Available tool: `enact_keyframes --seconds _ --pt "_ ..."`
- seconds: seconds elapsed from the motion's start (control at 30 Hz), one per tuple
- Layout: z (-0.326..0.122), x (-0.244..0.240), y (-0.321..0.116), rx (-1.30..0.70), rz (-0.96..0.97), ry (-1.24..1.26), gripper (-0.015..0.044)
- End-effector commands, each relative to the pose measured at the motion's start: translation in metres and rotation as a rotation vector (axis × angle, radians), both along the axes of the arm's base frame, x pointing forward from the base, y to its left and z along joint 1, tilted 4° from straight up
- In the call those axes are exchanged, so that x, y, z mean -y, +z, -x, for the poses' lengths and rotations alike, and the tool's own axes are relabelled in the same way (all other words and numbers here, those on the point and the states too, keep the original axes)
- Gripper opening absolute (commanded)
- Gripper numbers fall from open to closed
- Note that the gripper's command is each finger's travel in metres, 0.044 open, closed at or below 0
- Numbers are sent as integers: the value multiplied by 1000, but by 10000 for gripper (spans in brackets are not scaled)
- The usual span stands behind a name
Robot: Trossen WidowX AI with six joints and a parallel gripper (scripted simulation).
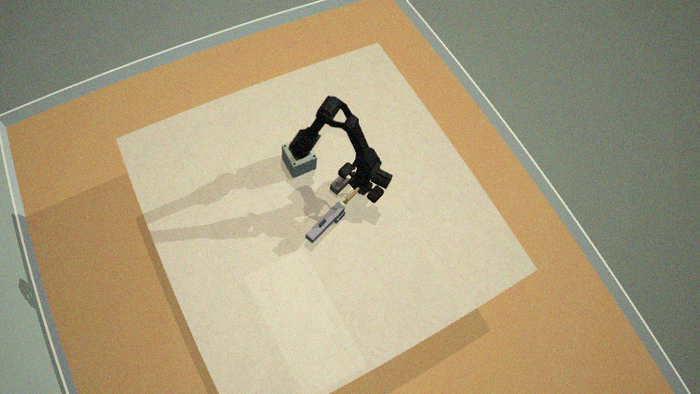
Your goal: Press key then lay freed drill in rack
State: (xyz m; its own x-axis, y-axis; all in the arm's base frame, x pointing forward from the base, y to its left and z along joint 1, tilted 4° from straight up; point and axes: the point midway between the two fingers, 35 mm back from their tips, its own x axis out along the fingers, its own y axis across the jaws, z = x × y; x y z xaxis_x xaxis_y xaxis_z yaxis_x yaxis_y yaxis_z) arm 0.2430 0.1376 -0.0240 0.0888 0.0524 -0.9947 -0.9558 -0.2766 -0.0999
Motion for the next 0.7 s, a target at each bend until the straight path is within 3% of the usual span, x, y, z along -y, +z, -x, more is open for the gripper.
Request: enact_keyframes --seconds 0.0,0.67 --pt "1 -4 0 1 4 -5 0" --pt "5 -8 7 0 4 -5 0"
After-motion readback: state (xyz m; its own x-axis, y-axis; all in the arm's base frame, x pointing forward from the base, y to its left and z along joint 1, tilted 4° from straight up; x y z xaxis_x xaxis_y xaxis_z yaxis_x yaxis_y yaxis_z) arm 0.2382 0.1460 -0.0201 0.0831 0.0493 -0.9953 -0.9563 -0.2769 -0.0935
